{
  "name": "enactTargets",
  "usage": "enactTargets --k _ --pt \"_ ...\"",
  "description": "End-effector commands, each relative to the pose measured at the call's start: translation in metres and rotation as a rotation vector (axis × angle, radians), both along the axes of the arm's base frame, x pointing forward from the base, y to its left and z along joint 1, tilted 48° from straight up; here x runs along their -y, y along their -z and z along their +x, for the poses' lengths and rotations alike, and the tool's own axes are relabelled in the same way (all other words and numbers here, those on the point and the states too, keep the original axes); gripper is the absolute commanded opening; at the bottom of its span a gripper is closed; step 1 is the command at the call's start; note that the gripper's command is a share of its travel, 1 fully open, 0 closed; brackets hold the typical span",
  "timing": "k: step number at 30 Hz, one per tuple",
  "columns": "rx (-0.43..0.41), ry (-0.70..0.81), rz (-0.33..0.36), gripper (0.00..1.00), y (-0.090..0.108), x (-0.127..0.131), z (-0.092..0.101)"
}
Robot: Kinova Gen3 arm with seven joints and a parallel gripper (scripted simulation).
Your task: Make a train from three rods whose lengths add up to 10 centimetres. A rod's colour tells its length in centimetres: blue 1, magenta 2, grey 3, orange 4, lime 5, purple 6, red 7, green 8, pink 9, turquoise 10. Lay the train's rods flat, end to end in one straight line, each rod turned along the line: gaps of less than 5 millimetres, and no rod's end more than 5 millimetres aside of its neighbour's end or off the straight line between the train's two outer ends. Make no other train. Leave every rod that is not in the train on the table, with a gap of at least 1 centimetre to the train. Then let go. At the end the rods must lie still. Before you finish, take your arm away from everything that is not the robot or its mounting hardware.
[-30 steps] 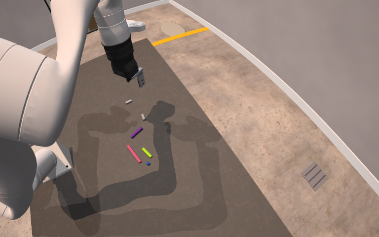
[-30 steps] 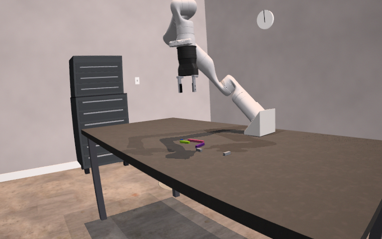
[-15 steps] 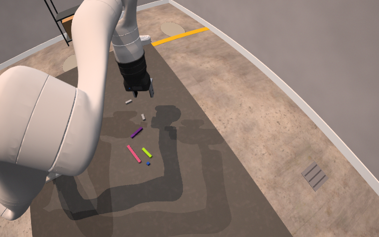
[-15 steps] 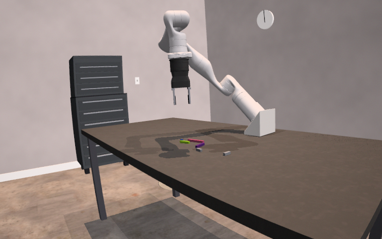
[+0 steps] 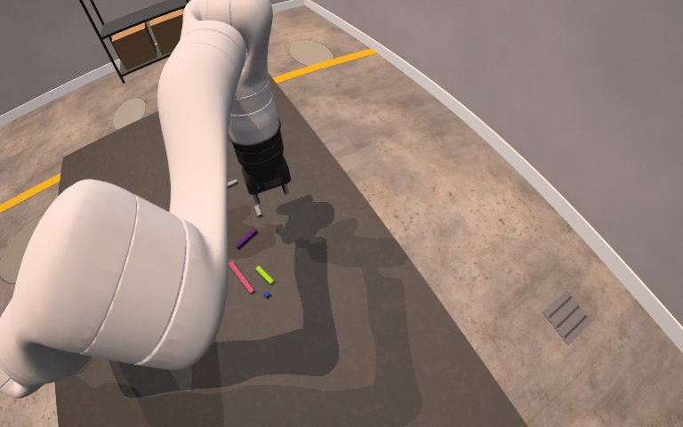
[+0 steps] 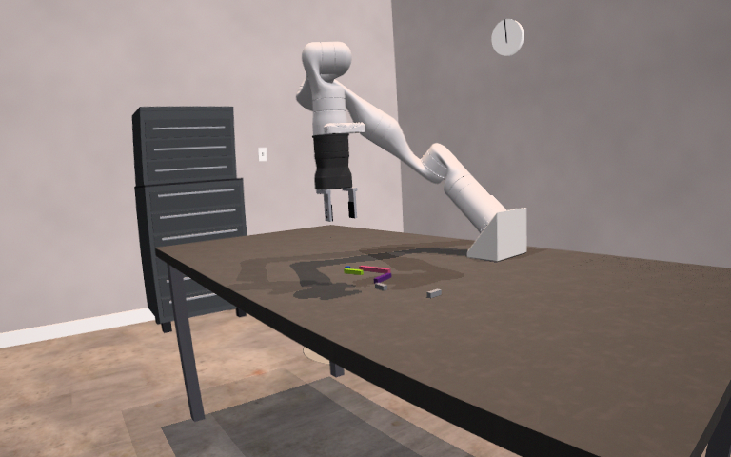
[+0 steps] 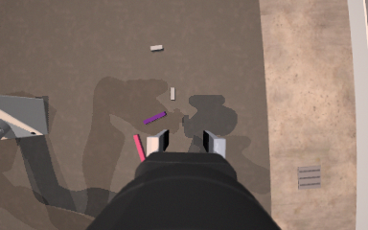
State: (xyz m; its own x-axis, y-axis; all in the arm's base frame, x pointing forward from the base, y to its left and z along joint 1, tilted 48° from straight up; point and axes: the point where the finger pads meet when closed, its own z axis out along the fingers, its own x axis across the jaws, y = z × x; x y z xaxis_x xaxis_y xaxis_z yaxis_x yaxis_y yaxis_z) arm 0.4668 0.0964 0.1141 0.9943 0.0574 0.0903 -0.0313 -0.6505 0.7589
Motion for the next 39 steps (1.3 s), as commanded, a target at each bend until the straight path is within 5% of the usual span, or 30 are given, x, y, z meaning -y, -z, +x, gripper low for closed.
enactTargets --k 1,25,39 --pt "-0.071 -0.060 0.000 1.00 0.000 0.015 0.004" --pt "-0.470 -0.430 -0.056 1.00 0.004 0.076 0.009" --pt "-0.513 -0.473 -0.061 1.00 0.004 0.085 0.011"
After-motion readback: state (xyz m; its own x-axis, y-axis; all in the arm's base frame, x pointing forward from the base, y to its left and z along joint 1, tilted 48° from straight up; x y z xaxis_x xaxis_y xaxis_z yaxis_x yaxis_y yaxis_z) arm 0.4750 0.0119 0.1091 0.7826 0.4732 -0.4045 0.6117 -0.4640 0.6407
